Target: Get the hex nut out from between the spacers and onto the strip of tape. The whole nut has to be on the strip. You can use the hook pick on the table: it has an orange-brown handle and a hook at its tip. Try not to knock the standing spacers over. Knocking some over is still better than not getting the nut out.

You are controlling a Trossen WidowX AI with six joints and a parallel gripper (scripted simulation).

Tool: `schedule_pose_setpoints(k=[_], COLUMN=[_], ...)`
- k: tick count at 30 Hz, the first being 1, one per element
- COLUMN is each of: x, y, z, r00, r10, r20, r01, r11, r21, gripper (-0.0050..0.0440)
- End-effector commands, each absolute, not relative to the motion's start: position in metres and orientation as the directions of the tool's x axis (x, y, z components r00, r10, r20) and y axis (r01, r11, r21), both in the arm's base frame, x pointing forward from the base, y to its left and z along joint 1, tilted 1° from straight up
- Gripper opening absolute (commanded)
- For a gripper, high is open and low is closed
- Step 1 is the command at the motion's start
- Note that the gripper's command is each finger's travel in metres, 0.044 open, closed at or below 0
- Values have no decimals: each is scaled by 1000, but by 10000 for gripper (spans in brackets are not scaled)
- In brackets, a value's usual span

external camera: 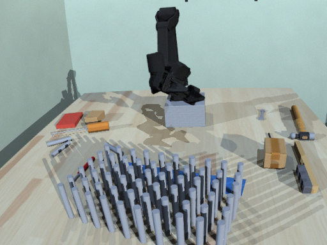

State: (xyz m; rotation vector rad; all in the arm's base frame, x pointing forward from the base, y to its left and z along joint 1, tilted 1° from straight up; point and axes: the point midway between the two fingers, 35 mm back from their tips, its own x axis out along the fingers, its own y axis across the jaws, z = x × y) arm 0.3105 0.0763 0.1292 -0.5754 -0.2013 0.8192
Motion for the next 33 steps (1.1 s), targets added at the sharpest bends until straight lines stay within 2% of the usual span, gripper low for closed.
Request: schedule_pose_setpoints(k=[1,19,23,32,33], x=[312,320,352,375,375], y=[77,73,42,-12,-12], z=[135,136,122,99,99], r00=[673,702,863,959,959], r10=[739,711,492,100,100], r20=[-35,-39,-118,-264,-264], r01=[-620,-608,-494,-169,-169], r11=[537,570,767,952,952], r21=[-572,-553,-410,-254,-254], gripper=[400,400,400,400,400])
